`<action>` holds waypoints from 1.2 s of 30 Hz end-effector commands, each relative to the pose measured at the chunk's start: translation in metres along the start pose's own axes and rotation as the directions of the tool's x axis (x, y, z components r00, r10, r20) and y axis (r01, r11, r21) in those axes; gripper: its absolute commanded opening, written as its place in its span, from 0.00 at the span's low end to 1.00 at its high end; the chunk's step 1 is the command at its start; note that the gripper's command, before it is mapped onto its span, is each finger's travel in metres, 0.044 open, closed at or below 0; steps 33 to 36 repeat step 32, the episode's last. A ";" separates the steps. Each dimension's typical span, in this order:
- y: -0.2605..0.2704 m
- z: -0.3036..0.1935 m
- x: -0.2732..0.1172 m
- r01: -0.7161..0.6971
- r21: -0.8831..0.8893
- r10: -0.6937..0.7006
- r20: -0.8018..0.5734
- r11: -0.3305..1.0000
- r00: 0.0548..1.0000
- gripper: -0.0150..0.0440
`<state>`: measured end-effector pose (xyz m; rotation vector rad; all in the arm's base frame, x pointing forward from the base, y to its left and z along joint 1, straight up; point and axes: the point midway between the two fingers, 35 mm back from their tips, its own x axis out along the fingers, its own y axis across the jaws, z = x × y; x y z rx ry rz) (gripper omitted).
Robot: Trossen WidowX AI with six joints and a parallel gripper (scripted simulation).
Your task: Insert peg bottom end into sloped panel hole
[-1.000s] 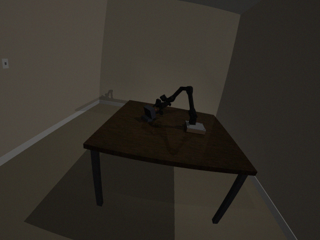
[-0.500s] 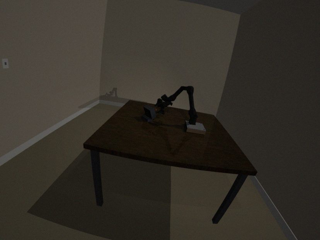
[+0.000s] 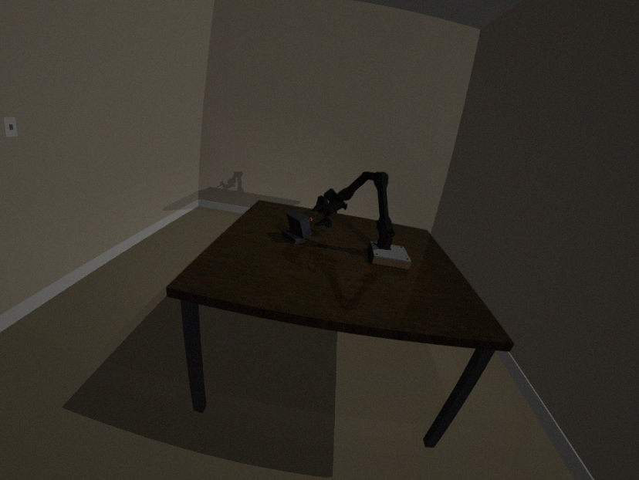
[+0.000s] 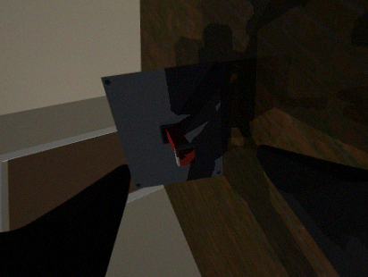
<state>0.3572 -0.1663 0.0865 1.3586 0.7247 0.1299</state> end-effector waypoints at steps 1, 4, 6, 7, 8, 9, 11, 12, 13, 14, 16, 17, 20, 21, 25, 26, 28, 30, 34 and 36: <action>0.003 0.002 -0.007 -0.006 -0.012 0.006 0.002 1.000 1.000 1.00; 0.002 0.002 -0.011 -0.006 -0.011 0.006 0.002 1.000 1.000 1.00; 0.001 0.002 -0.014 -0.007 -0.010 0.007 0.003 1.000 1.000 1.00; 0.001 0.002 -0.016 -0.007 -0.010 0.007 0.003 1.000 1.000 1.00; 0.001 0.002 -0.017 -0.007 -0.010 0.007 0.003 1.000 1.000 1.00; 0.000 0.002 -0.018 -0.007 -0.010 0.007 0.003 1.000 1.000 1.00; 0.000 0.002 -0.021 -0.008 -0.009 0.008 0.003 1.000 1.000 1.00; -0.001 0.002 -0.023 -0.008 -0.009 0.008 0.004 1.000 1.000 1.00; -0.001 0.002 -0.024 -0.009 -0.009 0.009 0.004 1.000 1.000 1.00; -0.001 0.002 -0.026 -0.009 -0.008 0.009 0.004 1.000 1.000 1.00; -0.002 0.001 -0.029 -0.010 -0.008 0.010 0.004 1.000 1.000 1.00; -0.002 0.001 -0.030 -0.010 -0.007 0.010 0.005 1.000 1.000 1.00; -0.004 0.001 -0.034 -0.012 -0.006 0.012 0.006 1.000 1.000 1.00; -0.004 0.000 -0.036 -0.013 -0.006 0.013 0.006 1.000 1.000 1.00; -0.006 -0.001 -0.040 -0.015 -0.005 0.015 0.007 1.000 1.000 1.00; -0.006 -0.001 -0.041 -0.015 -0.005 0.015 0.007 1.000 1.000 1.00; -0.005 -0.001 -0.043 -0.015 -0.005 0.015 0.007 1.000 1.000 1.00; -0.005 -0.001 -0.045 -0.015 -0.005 0.015 0.007 1.000 1.000 1.00; -0.005 -0.001 -0.048 -0.015 -0.005 0.015 0.008 1.000 1.000 1.00; -0.005 -0.001 -0.048 -0.015 -0.005 0.015 0.008 1.000 1.000 1.00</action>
